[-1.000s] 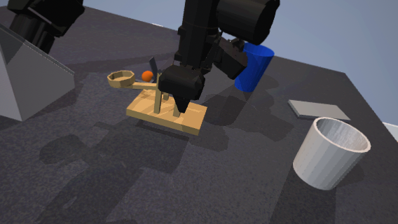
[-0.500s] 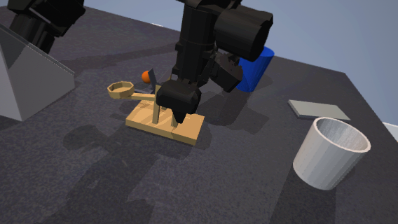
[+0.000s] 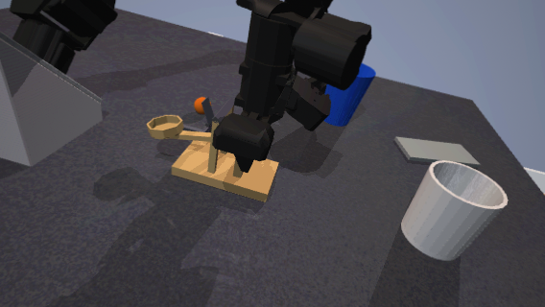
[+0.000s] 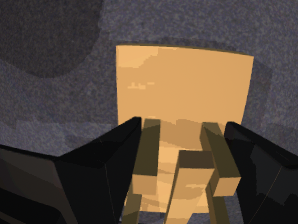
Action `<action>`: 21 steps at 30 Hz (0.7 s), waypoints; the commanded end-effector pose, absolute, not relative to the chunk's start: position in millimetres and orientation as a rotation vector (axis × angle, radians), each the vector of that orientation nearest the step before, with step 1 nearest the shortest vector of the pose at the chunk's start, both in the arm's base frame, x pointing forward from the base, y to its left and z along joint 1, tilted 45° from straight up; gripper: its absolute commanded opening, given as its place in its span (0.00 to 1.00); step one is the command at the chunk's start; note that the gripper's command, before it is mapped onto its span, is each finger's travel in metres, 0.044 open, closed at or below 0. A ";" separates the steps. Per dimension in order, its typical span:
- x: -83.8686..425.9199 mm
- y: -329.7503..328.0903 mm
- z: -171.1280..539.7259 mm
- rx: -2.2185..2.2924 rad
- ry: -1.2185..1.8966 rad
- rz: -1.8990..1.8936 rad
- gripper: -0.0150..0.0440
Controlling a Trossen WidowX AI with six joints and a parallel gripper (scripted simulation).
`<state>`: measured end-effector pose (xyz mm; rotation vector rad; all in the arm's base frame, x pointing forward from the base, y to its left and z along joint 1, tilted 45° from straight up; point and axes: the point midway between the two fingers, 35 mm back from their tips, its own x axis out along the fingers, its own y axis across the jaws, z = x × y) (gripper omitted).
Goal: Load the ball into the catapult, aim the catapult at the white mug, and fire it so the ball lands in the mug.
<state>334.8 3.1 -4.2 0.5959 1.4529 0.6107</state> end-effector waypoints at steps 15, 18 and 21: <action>331.9 -66.3 64.8 0.594 1.455 0.606 1.00; 333.9 -57.6 53.2 0.602 1.451 0.601 1.00; 333.9 -57.6 53.2 0.602 1.451 0.601 1.00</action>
